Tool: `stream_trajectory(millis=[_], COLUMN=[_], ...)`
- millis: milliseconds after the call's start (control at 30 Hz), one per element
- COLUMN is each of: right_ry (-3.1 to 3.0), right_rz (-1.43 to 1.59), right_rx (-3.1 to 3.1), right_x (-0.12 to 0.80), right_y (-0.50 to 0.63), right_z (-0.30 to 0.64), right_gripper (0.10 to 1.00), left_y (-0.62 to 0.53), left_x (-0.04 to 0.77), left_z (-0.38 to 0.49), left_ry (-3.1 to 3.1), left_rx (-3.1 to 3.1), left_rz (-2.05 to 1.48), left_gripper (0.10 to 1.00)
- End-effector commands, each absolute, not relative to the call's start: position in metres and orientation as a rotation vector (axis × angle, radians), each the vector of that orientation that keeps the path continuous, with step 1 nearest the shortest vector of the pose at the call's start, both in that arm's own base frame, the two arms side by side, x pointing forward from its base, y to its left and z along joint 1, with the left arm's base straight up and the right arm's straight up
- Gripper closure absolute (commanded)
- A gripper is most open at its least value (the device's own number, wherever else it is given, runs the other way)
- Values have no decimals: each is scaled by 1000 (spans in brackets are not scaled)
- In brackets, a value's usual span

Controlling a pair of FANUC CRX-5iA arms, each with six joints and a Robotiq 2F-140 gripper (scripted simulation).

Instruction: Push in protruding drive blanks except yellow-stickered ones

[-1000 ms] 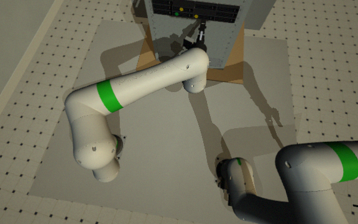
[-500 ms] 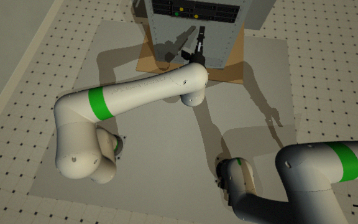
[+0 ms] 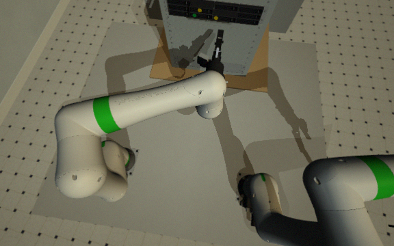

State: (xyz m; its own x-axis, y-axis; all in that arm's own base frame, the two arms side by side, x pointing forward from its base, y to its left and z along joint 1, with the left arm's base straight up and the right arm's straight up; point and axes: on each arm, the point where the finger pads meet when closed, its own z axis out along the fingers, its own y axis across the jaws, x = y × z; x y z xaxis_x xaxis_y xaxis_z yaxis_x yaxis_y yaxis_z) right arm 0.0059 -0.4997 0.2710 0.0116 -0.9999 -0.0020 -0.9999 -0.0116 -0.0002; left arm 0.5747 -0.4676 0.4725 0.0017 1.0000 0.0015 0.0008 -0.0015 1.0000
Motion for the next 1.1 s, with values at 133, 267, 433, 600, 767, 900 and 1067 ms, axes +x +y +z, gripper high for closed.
stream_trajectory(millis=[133, 267, 433, 600, 767, 900, 1067], right_ry=[2209, 2209, 2209, 2209, 2209, 2209, 2209], right_rz=[0, 0, 0, 0, 0, 0, 0], right_rx=[-2234, -2234, -2234, -2234, -2234, -2234, -2234], right_x=[6, 6, 6, 6, 6, 6, 6], right_y=[-500, -500, -500, -500, -500, -500, -500], right_z=[272, 272, 272, 272, 272, 272, 272], right_gripper=[98, 98, 98, 98, 98, 98, 98], left_y=[-446, -424, -396, -382, -368, -366, -366], left_x=[575, 575, 574, 574, 574, 574, 578], left_z=[479, 485, 492, 496, 499, 500, 500], left_ry=[1208, 1208, 1208, 1208, 1208, 1208, 1208], left_rx=[1210, 1210, 1210, 1210, 1210, 1210, 1210], left_rz=[1208, 1208, 1208, 1208, 1208, 1208, 1208], left_gripper=[999, 999, 999, 999, 999, 999, 999])
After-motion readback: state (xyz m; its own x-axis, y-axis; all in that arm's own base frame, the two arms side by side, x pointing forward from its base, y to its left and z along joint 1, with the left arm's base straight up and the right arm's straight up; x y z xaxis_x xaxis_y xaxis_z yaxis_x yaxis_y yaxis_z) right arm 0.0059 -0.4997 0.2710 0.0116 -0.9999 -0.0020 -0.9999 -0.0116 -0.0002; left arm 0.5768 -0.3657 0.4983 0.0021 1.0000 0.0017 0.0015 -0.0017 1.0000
